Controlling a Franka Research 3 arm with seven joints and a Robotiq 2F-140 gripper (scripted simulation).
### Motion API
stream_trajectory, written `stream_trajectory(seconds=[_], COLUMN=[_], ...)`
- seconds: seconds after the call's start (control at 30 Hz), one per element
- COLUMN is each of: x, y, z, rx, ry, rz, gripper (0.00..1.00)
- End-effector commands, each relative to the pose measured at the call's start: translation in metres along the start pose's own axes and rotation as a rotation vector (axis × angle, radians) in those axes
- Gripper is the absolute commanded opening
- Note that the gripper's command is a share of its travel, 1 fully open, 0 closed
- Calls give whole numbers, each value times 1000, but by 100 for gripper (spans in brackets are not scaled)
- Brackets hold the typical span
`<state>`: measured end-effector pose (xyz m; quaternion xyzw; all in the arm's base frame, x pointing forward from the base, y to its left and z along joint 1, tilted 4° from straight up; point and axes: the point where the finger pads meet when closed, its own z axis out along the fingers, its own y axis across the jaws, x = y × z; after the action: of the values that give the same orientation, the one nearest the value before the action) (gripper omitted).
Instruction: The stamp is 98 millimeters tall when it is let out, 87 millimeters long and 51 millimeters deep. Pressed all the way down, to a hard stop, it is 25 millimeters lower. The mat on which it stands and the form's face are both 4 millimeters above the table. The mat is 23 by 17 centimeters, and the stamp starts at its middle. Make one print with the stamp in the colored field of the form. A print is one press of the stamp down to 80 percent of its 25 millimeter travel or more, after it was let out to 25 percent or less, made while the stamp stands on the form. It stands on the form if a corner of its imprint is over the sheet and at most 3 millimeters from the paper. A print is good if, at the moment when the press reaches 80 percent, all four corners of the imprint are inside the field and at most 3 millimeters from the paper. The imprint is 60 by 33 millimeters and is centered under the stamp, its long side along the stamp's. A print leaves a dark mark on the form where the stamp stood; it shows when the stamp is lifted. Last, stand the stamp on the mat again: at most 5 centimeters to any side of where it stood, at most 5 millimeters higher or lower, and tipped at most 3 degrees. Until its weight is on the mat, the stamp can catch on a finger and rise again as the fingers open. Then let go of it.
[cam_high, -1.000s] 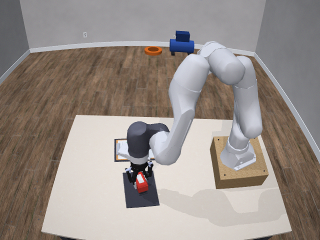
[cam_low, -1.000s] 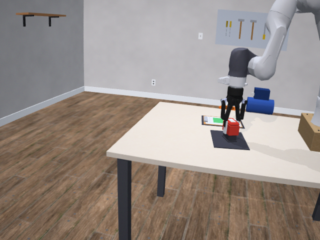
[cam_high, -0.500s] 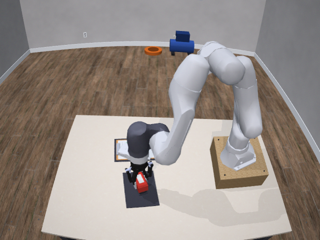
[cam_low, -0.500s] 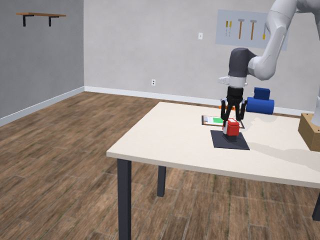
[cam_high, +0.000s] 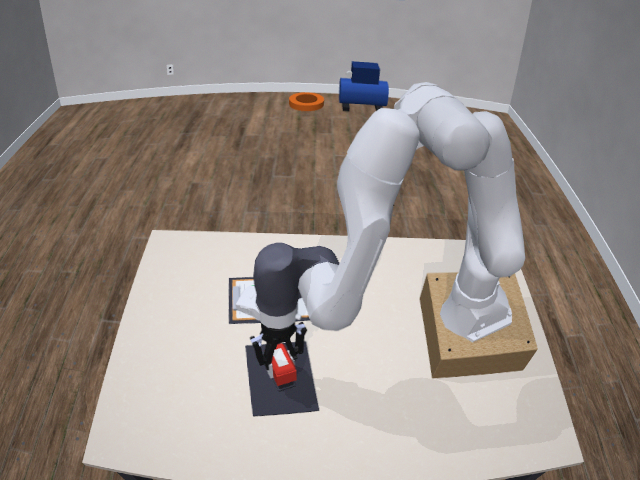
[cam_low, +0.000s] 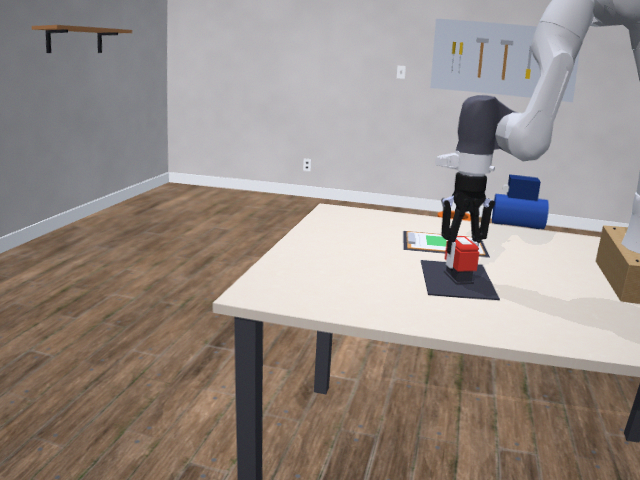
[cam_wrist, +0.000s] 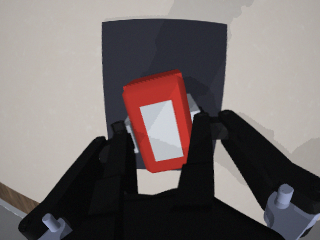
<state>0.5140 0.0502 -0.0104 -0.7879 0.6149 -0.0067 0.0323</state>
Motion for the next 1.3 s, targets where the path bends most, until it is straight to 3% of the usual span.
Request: stream_trajectory(seconds=[0.0,0.3,0.7,0.73,0.77,0.8,0.87,0.93,0.97,1.17,1.2,1.27], x=[0,0,4,22,59,80,110,110,162,274,288,288], y=[-2,-2,-2,-4,-5,-3,6,6,20,50,54,54], z=[-3,-38,-40,-41,-41,-41,-41,-41,-42,-42,-41,-41], rx=[5,5,5,5,6,7,7,7,6,5,5,5], ry=[1,1,1,0,-2,-4,-3,-3,-1,0,0,0], rz=[5,5,9,28,67,121,234,234,272,293,293,293], gripper=[21,21,21,21,21,21,21,21,21,21,21,21])
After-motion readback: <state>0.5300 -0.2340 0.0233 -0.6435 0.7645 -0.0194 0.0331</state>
